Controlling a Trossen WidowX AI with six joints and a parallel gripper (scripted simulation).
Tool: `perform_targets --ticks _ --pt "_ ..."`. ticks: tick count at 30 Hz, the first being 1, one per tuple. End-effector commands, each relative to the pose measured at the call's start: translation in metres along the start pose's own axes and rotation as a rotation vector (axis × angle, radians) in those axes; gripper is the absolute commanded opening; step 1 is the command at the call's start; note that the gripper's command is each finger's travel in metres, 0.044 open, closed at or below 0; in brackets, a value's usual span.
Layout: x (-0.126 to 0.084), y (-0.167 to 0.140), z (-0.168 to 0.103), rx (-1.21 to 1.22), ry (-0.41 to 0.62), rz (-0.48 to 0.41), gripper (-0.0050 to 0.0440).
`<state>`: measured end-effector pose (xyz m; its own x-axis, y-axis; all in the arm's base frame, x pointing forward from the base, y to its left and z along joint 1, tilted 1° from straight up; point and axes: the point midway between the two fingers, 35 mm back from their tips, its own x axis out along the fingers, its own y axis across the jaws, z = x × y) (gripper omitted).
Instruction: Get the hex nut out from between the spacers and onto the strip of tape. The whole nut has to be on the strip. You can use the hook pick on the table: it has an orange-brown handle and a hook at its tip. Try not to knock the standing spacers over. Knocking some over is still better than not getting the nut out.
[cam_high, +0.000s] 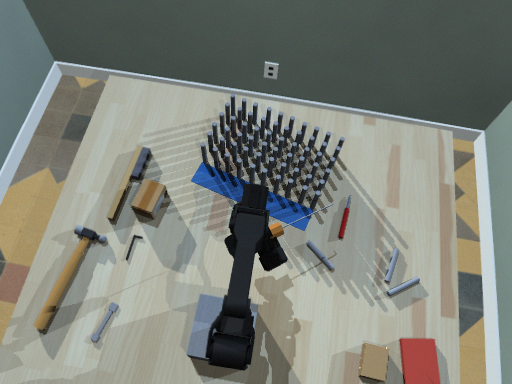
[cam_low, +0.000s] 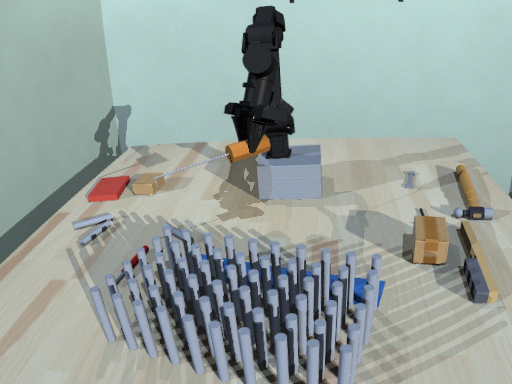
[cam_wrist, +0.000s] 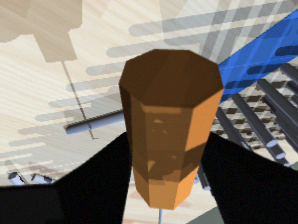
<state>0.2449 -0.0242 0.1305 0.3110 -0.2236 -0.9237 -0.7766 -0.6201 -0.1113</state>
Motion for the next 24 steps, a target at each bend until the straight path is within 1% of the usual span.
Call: perform_targets --ticks 1,10,12,16,21,24 --pt "-0.009 -0.005 0.006 -0.194 0.03 -0.029 -0.005" --pt "-0.015 -0.012 0.023 -0.598 0.063 -0.037 -0.005" --pt "-0.015 -0.012 0.023 -0.598 0.063 -0.037 -0.005" --pt "-0.017 -0.013 0.027 -0.696 0.072 -0.038 -0.005" --pt "-0.019 -0.015 0.026 -0.706 0.077 -0.044 -0.005" --pt "-0.008 -0.016 0.029 -0.711 0.064 -0.032 -0.005"
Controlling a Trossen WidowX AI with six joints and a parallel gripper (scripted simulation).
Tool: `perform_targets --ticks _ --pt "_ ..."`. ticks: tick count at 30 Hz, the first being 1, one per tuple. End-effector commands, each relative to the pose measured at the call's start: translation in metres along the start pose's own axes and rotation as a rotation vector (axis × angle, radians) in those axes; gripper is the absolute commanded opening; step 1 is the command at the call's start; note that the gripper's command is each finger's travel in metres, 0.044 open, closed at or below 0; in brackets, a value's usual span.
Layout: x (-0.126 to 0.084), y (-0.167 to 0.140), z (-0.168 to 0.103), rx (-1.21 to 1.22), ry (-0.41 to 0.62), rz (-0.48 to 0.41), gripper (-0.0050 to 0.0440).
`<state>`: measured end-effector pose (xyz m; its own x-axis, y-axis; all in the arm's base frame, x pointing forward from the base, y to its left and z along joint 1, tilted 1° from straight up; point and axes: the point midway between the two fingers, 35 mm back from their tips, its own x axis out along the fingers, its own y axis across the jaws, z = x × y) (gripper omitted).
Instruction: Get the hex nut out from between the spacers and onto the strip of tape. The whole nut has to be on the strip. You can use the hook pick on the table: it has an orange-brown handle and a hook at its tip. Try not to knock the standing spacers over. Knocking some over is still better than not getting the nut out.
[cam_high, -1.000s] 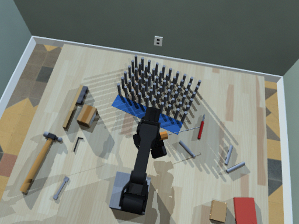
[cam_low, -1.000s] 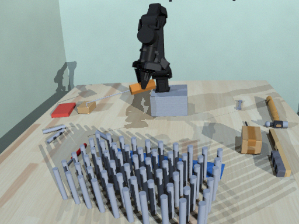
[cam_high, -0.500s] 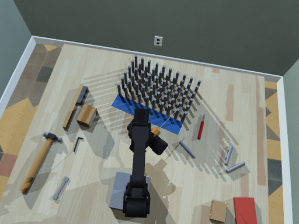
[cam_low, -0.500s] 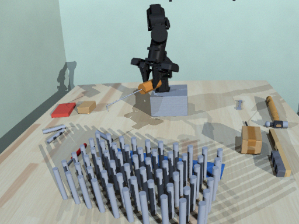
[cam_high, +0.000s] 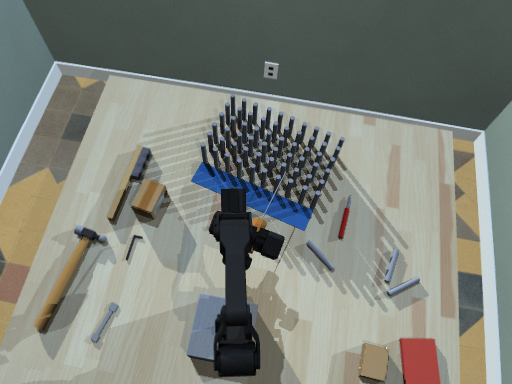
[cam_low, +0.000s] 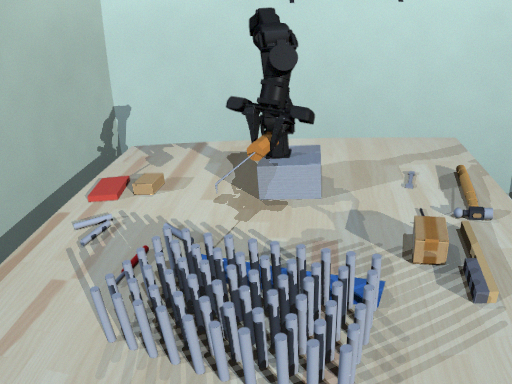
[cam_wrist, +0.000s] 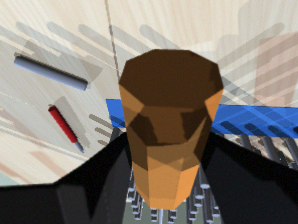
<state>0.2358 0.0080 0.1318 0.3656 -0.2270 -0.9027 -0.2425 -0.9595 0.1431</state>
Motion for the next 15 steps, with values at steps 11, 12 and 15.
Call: perform_targets --ticks 11,12,15 --pt "0.054 -0.016 0.007 -0.013 0.011 -0.006 -0.005" --pt "0.06 -0.017 0.009 -0.013 0.011 -0.007 -0.005" --pt "0.076 -0.02 0.015 -0.012 0.012 -0.006 -0.005"
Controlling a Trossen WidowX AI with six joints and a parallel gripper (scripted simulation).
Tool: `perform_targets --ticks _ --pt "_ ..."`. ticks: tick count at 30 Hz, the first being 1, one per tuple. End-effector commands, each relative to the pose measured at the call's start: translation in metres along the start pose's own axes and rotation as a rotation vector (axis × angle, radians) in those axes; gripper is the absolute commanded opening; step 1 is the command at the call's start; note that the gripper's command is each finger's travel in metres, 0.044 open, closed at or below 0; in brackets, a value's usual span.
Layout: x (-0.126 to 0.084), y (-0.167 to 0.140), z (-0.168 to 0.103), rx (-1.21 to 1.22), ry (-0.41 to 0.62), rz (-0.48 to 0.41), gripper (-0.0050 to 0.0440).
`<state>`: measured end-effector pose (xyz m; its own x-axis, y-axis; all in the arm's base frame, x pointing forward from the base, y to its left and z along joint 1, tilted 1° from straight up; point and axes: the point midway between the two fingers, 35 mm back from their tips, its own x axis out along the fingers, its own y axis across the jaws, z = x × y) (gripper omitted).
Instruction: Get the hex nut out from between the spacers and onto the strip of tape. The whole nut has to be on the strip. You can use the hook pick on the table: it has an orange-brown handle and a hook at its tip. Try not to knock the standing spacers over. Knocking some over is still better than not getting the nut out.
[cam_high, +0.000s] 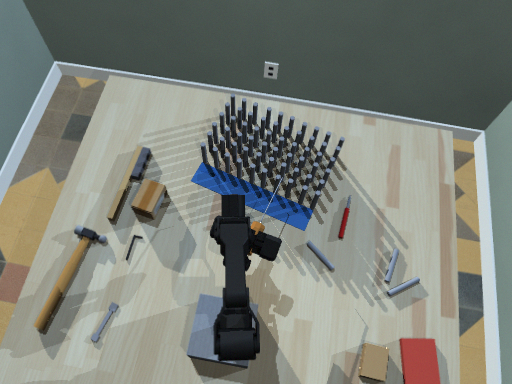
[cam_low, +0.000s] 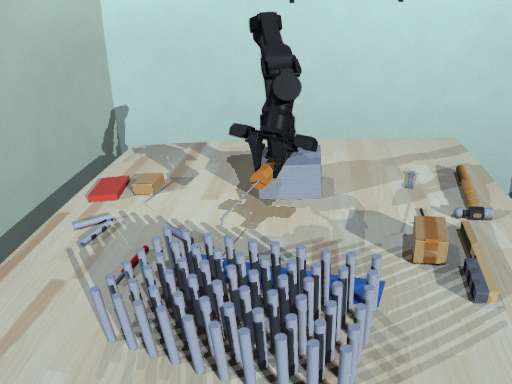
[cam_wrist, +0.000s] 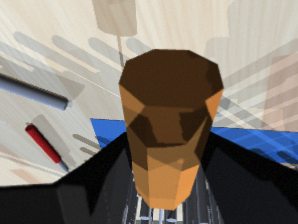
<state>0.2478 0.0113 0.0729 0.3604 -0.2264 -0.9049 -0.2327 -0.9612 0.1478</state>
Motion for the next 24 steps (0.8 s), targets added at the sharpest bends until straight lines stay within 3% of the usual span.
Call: perform_targets --ticks 1,16,24 --pt "0.025 -0.006 0.003 -0.001 0.018 -0.007 -0.005" --pt "0.08 -0.009 0.041 -0.001 0.018 -0.008 -0.005" --pt "0.081 -0.01 0.039 0.003 0.031 -0.013 -0.005"
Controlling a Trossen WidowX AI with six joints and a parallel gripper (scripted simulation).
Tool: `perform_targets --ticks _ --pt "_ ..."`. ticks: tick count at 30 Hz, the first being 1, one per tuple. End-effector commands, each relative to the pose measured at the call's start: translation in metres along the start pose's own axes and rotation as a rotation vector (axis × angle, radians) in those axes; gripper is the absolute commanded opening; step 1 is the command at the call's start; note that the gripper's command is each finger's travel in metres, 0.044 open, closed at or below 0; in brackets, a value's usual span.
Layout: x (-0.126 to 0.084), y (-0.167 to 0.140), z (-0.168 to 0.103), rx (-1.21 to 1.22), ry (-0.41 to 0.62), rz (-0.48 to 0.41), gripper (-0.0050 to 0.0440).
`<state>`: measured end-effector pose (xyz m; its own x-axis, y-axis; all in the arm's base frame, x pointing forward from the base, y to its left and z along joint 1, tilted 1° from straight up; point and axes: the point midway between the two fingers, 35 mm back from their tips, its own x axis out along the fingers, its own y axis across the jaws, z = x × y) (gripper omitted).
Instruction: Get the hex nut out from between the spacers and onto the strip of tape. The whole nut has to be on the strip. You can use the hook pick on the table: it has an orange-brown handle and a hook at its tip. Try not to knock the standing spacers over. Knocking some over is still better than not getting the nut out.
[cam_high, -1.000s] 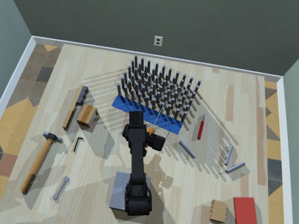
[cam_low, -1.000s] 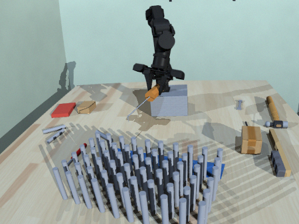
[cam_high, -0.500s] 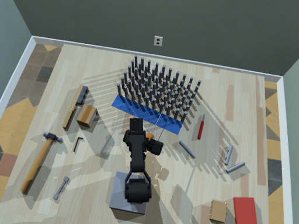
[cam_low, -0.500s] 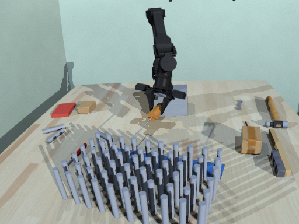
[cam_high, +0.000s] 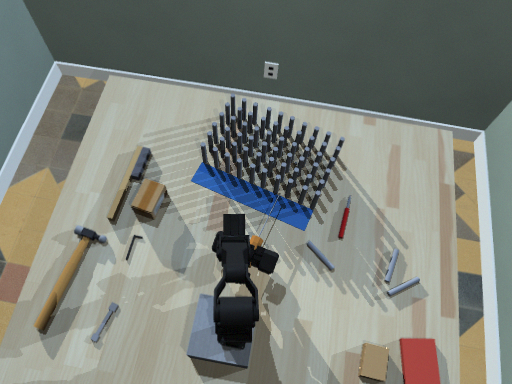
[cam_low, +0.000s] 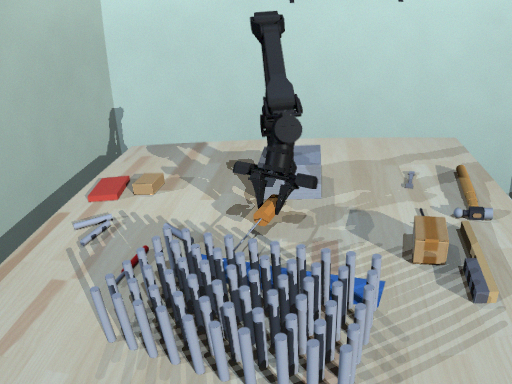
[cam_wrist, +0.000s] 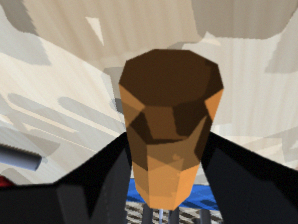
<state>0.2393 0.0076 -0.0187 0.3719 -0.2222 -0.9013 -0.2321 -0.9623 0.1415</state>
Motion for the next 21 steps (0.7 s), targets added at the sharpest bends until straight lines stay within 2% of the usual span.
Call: perform_targets --ticks 1,21 --pt "0.002 -0.002 -0.005 0.0 0.017 -0.006 -0.005" --pt "0.013 -0.002 -0.031 0.001 0.017 -0.007 -0.005"
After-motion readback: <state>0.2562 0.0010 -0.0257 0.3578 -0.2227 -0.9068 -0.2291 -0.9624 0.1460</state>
